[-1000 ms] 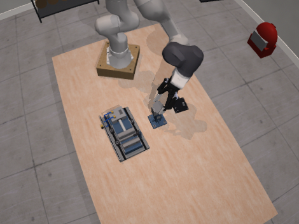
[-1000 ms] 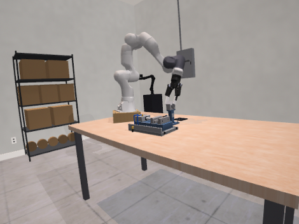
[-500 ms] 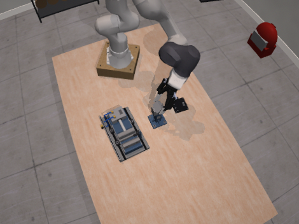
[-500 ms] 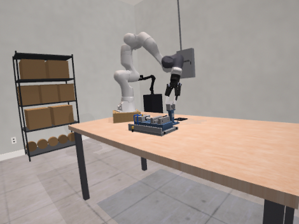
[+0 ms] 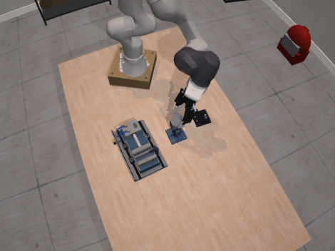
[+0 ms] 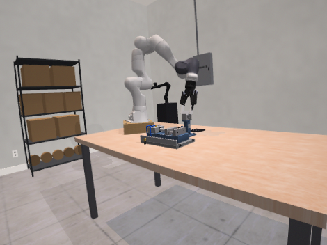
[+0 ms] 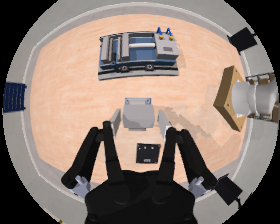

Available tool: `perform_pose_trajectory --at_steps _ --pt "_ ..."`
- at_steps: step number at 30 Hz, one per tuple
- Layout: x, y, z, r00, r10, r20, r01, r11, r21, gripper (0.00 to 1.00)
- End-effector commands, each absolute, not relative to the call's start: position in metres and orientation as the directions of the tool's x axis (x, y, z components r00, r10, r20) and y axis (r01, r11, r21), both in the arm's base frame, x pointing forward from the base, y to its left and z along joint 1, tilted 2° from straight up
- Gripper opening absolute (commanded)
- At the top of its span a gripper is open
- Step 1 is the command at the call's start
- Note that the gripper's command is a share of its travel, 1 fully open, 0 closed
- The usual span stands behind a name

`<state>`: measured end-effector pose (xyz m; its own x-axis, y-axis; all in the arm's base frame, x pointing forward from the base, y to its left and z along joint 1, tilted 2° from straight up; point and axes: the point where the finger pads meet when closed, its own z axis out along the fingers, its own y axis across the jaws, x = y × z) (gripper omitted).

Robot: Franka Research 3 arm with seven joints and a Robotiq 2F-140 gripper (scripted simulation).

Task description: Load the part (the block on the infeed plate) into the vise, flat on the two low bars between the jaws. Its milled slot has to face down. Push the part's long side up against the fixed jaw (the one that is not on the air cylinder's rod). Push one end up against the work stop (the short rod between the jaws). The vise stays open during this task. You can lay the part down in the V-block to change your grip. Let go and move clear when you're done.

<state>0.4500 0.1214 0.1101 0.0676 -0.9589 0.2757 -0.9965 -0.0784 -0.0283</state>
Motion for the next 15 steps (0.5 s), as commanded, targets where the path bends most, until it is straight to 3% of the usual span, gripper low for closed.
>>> perform_pose_trajectory --at_steps 1,15 --pt "0.4515 0.1227 0.1101 0.102 -0.961 0.256 -0.993 -0.112 -0.023 0.51" --pt "0.4518 0.1196 0.1106 0.108 -0.985 0.132 -0.994 -0.112 -0.022 0.51"
